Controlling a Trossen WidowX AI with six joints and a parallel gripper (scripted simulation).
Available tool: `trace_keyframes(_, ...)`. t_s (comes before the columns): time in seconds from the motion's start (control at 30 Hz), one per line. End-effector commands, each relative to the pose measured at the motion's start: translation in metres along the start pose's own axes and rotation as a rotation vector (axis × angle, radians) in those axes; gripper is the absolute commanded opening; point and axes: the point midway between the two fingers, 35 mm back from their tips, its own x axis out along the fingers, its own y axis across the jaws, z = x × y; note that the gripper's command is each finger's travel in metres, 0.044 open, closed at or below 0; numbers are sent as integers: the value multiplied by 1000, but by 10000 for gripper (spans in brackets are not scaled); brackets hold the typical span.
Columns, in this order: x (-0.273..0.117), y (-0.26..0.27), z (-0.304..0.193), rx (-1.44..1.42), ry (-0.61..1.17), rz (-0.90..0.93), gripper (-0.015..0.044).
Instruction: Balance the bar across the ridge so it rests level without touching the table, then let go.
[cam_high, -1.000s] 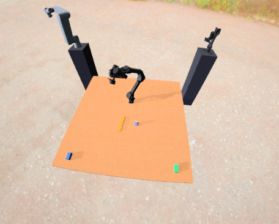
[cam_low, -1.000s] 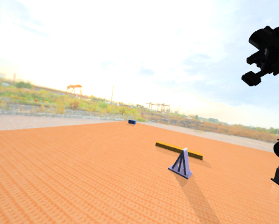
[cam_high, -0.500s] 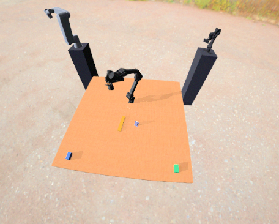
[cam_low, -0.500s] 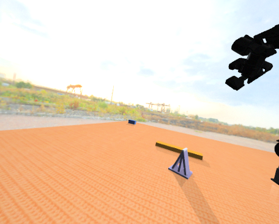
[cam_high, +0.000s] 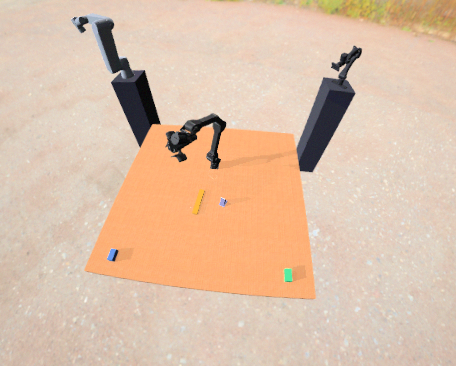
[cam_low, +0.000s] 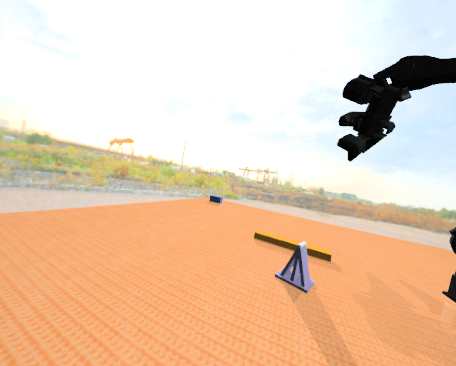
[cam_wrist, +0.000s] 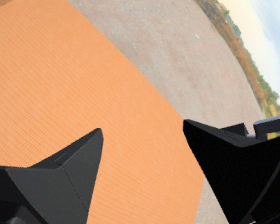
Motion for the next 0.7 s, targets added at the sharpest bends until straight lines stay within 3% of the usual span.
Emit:
trace_keyframes(0.0,8,27,9,-48,18,81,315)
trace_keyframes(0.67,22,170,23,-298,130,472,315)
